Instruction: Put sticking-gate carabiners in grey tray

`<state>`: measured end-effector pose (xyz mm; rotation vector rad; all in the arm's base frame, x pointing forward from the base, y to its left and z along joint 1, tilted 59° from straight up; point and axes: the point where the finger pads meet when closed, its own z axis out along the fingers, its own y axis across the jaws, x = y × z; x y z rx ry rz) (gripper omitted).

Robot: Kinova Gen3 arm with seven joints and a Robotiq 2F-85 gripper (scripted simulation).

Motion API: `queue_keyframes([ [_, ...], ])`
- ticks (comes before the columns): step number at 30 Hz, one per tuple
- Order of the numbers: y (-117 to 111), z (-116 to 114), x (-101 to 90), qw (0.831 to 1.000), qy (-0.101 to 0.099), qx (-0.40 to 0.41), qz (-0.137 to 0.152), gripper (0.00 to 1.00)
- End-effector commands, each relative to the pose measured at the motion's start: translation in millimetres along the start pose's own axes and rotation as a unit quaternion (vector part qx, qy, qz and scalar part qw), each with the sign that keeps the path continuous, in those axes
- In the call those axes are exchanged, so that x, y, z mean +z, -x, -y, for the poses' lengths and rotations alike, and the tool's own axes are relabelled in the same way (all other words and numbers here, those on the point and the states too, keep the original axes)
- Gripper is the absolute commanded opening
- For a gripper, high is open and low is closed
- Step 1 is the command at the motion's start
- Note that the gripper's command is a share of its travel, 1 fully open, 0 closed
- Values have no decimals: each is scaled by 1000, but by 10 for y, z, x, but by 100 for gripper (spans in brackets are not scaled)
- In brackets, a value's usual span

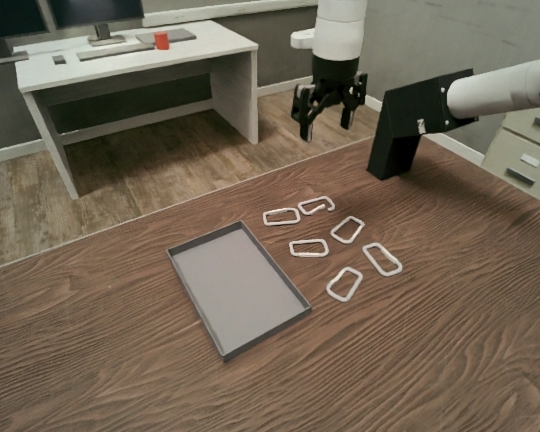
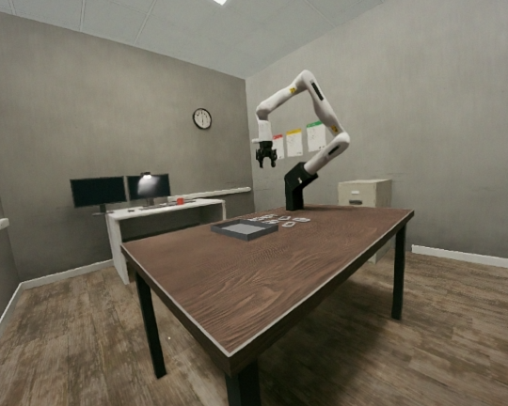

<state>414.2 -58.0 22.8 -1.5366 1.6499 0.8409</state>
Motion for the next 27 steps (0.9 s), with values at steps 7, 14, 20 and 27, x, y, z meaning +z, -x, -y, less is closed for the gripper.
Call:
queue_keyframes([
  [7, 9, 9, -8, 989, -4, -145, 1, 100],
  [14, 17, 13, -10, 959, -4, -282, 0, 100],
  [20, 17, 13, -10, 949, -5, -316, 0, 100],
  [27, 17, 13, -10, 949, -5, -316, 0, 100],
])
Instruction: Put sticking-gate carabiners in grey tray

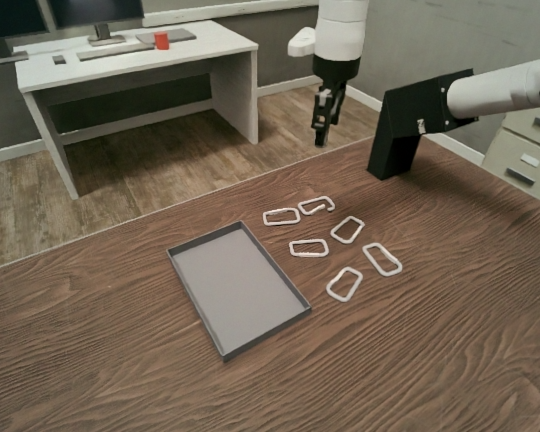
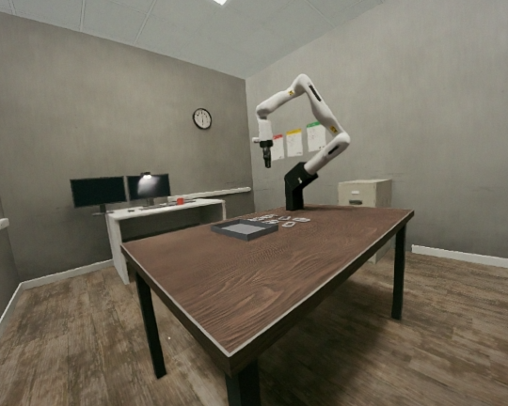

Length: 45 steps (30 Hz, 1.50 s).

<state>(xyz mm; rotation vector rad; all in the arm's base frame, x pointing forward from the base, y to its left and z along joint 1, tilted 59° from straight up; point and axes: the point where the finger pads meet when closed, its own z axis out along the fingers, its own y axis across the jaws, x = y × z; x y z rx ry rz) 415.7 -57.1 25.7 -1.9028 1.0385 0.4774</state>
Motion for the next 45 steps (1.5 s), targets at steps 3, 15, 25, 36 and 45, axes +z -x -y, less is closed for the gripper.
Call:
queue_keyframes([
  [3, -9, -9, -3, 1000, -2, 2, 1, 100],
  [15, -6, -2, -7, 985, -4, -173, -1, 100],
  [25, -3, 4, -12, 967, -6, -256, 0, 100],
  [36, -3, 4, -12, 967, -6, -256, 0, 100],
  [45, -266, -190, 488, 966, -6, -257, 0, 100],
])
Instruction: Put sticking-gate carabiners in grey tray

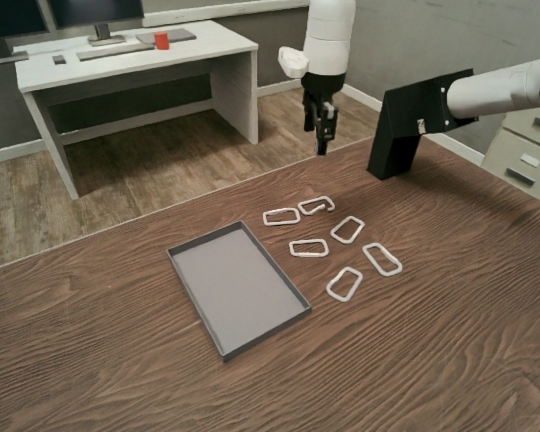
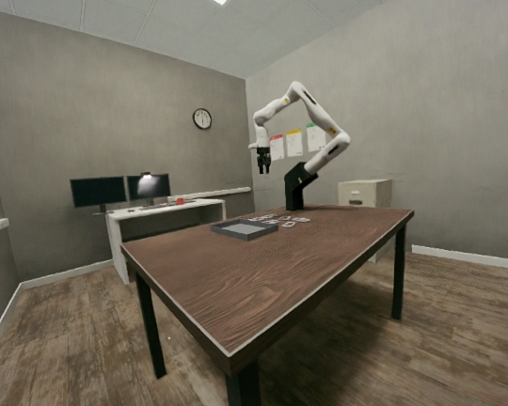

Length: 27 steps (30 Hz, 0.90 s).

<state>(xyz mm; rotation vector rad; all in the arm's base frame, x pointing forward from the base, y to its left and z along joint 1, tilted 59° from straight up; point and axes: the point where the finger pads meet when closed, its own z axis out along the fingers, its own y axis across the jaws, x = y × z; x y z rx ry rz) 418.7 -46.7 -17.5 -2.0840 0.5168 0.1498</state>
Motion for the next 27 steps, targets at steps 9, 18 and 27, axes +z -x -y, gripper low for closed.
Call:
queue_keyframes([
  [9, 3, -17, 169, 1000, -8, 3, 10, 100],
  [18, -116, -316, 658, 1000, -7, 3, 8, 100],
  [27, -234, -610, 1148, 1000, -6, 2, 6, 100],
])
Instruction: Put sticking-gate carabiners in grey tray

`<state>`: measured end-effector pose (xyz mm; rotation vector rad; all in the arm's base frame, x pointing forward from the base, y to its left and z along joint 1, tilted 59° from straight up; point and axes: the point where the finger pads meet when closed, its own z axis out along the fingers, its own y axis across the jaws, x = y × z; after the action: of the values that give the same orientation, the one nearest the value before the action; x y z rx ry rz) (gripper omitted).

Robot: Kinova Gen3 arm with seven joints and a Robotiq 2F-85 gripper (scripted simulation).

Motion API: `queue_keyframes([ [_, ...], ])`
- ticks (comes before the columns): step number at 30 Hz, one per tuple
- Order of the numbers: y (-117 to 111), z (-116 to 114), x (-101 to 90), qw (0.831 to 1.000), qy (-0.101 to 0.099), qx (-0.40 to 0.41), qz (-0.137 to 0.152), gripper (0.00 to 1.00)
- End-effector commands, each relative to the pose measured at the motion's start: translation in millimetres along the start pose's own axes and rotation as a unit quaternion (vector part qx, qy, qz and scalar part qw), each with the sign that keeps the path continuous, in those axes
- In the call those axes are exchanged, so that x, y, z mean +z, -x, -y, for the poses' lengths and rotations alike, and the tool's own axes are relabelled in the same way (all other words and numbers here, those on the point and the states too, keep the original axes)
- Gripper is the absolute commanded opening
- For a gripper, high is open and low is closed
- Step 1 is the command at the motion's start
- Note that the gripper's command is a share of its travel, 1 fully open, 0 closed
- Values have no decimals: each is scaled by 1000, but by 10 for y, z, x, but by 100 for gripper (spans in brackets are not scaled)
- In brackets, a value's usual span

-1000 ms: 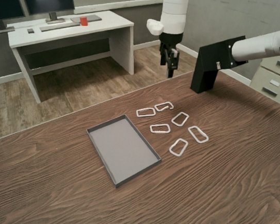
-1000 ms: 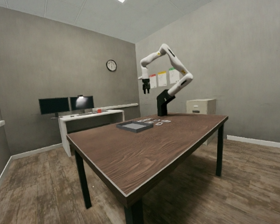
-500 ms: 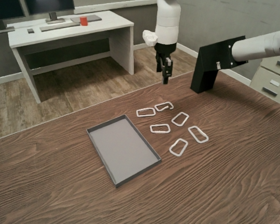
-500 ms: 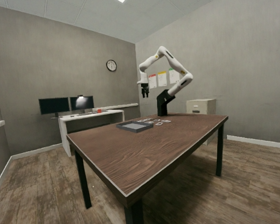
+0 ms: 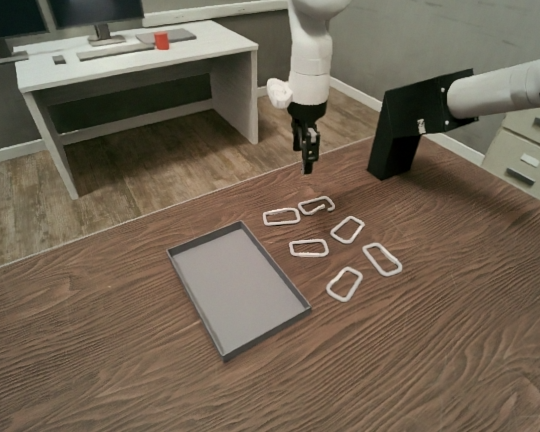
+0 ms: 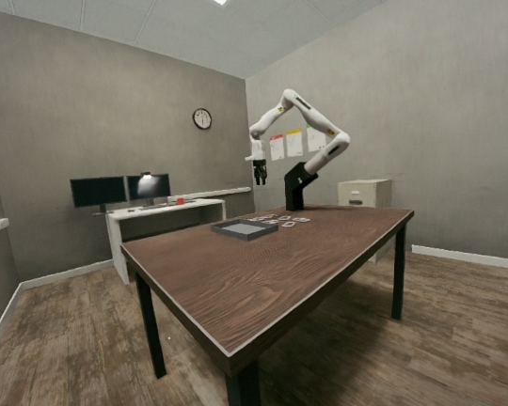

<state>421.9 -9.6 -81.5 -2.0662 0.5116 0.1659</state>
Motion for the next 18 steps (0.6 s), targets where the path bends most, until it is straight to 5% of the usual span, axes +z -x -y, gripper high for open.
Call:
queue_keyframes([
  [1, -131, -299, 483, 1000, 1, 0, -2, 100],
  [16, -131, -299, 483, 1000, 1, 0, -2, 100],
  [17, -257, -585, 972, 1000, 2, 0, -4, 100],
  [18, -257, -585, 972, 1000, 2, 0, -4, 100],
])
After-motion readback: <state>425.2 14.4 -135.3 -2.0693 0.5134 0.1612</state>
